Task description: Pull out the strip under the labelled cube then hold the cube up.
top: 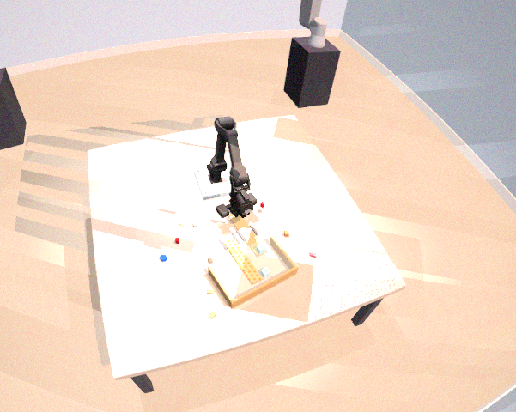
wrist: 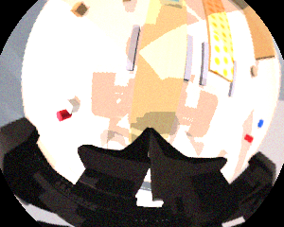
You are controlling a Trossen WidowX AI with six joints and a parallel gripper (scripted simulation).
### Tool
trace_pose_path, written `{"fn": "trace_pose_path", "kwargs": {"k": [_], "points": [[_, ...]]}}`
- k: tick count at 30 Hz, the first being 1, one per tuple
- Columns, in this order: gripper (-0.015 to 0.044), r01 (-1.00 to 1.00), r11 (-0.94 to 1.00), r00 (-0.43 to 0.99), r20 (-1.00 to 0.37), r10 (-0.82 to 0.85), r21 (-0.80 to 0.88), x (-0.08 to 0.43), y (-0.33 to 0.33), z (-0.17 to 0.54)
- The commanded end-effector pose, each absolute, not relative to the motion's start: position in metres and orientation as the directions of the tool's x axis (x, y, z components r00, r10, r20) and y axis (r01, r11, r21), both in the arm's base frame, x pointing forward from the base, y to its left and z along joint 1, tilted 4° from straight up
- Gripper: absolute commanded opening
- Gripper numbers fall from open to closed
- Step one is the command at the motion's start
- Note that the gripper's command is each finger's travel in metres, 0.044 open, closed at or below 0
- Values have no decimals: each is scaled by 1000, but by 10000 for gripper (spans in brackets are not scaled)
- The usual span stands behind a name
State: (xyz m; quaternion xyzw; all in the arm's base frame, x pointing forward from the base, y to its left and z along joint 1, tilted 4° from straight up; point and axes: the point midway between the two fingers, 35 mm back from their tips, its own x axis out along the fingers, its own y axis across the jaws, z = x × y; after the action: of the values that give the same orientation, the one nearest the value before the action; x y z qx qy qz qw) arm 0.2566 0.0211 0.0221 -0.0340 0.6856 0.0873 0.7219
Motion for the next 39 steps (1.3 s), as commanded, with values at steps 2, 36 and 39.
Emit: {"fn": "trace_pose_path", "kwargs": {"k": [2,36,39], "points": [[0,-172,983,18,-997,72,68,241,18,16],[0,-172,983,14,-997,71,68,193,8,14],[0,-172,983,13,-997,71,68,189,7,14]]}}
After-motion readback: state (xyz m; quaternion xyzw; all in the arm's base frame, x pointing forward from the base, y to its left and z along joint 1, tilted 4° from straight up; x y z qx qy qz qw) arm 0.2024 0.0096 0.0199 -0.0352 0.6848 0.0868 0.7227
